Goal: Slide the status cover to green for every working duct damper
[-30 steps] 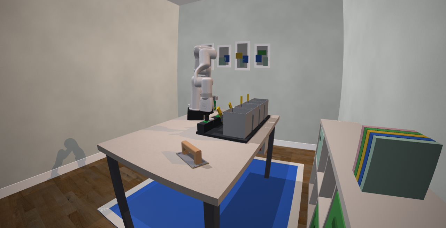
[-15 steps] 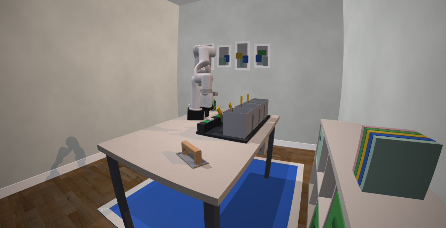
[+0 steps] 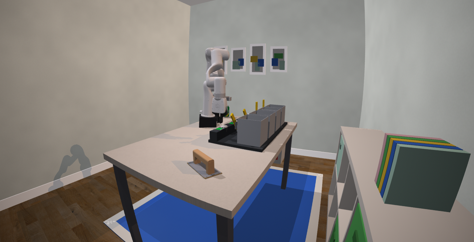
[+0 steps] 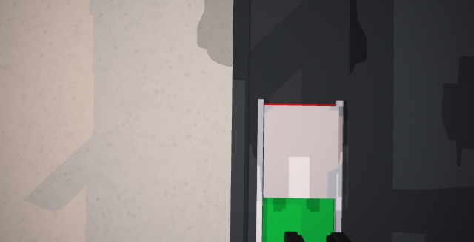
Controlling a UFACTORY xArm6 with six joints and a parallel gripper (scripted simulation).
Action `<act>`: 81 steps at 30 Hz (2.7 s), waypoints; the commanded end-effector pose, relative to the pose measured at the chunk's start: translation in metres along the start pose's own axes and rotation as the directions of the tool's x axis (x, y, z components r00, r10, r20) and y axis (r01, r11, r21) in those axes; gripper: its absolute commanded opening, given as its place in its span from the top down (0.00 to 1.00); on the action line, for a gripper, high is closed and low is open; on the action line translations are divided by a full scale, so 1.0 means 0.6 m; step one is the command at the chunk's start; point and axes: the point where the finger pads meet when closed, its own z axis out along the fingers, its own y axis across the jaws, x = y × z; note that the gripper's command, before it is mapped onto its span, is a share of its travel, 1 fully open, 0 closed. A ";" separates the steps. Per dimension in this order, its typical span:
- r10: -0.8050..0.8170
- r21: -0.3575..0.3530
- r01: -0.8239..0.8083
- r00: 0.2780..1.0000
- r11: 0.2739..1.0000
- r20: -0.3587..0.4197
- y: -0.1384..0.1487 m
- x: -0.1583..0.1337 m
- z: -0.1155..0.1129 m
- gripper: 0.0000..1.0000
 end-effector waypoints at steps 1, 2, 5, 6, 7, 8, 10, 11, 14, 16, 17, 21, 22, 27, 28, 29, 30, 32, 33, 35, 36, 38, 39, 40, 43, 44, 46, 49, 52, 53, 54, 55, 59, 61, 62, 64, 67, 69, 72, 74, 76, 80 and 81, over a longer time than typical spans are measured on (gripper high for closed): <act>0.000 -0.003 0.000 1.000 1.000 0.003 0.002 -0.002 -0.003 0.00; 0.000 -0.003 0.000 1.000 1.000 0.003 0.002 -0.002 -0.004 0.00; 0.000 -0.003 0.000 1.000 1.000 0.003 0.002 -0.002 -0.011 0.00; 0.000 -0.003 0.000 1.000 1.000 0.003 0.002 -0.002 -0.014 0.00; 0.000 -0.003 0.000 1.000 1.000 0.003 0.002 -0.002 -0.018 0.00; 0.000 -0.003 0.000 1.000 1.000 0.003 0.002 -0.002 -0.018 0.00; 0.000 -0.003 0.000 1.000 1.000 0.003 0.002 -0.002 -0.023 0.00; 0.000 -0.003 0.000 1.000 1.000 0.003 0.002 -0.002 -0.028 0.00; 0.000 -0.003 0.000 1.000 1.000 0.003 0.002 -0.002 -0.044 0.00; 0.000 -0.003 0.000 1.000 1.000 0.003 0.002 -0.002 -0.056 0.00; 0.000 -0.003 0.000 1.000 1.000 0.003 0.002 -0.002 -0.062 0.00; 0.000 -0.003 0.000 1.000 1.000 0.003 0.002 -0.002 -0.082 0.00; 0.000 -0.003 0.000 1.000 1.000 0.003 0.002 -0.002 -0.086 0.00; 0.000 -0.003 0.000 1.000 1.000 0.003 0.002 -0.002 -0.095 0.00; 0.000 -0.003 0.000 1.000 1.000 0.003 0.002 -0.002 -0.096 0.00; 0.000 -0.003 0.000 1.000 1.000 0.003 0.002 -0.002 -0.097 0.00; 0.000 -0.003 0.000 1.000 1.000 0.003 0.002 -0.002 -0.098 0.00; 0.000 -0.003 0.000 1.000 1.000 0.003 0.002 -0.002 -0.098 0.00; 0.000 -0.003 0.000 1.000 1.000 0.003 0.002 -0.002 -0.098 0.00; 0.000 -0.003 0.000 1.000 1.000 0.003 0.002 -0.002 -0.098 0.00; 0.000 -0.003 0.000 1.000 1.000 0.003 0.002 -0.002 -0.098 0.00; 0.000 -0.003 0.000 1.000 1.000 0.003 0.002 -0.002 -0.098 0.00; 0.000 -0.003 0.000 1.000 1.000 0.003 0.002 -0.002 -0.098 0.00; 0.000 -0.003 0.000 1.000 1.000 0.003 0.002 -0.002 -0.098 0.00; 0.000 -0.003 0.000 1.000 1.000 0.003 0.002 -0.002 -0.098 0.00; 0.000 -0.003 0.000 1.000 1.000 0.003 0.002 -0.002 -0.098 0.00; 0.000 -0.003 0.000 1.000 1.000 0.003 0.002 -0.002 -0.098 0.00; 0.000 -0.003 0.000 1.000 1.000 0.003 0.002 -0.002 -0.098 0.00; 0.000 -0.003 0.000 1.000 1.000 0.003 0.002 -0.002 -0.098 0.00; 0.000 -0.003 0.000 1.000 1.000 0.003 0.002 -0.002 -0.098 0.00; 0.000 -0.003 0.000 1.000 1.000 0.003 0.002 -0.002 -0.098 0.00; 0.000 -0.003 0.000 1.000 1.000 0.003 0.002 -0.002 -0.098 0.00; 0.000 -0.003 0.000 1.000 1.000 0.003 0.002 -0.002 -0.098 0.00; 0.000 -0.003 0.000 1.000 1.000 0.003 0.002 -0.002 -0.098 0.00; 0.000 -0.003 0.000 1.000 1.000 0.003 0.002 -0.002 -0.098 0.00; 0.000 -0.003 0.000 1.000 1.000 0.003 0.002 -0.002 -0.098 0.00; 0.000 -0.003 0.000 1.000 1.000 0.003 0.002 -0.002 -0.098 0.00; 0.000 -0.003 0.000 1.000 1.000 0.003 0.002 -0.002 -0.098 0.00; 0.000 -0.003 0.000 1.000 1.000 0.003 0.002 -0.002 -0.098 0.00; 0.000 -0.003 0.000 1.000 1.000 0.003 0.002 -0.002 -0.098 0.00; 0.000 -0.003 0.000 1.000 1.000 0.003 0.002 -0.002 -0.098 0.00; 0.000 -0.003 0.000 1.000 1.000 0.003 0.002 -0.002 -0.098 0.00; 0.000 -0.003 0.000 1.000 1.000 0.003 0.002 -0.002 -0.098 0.00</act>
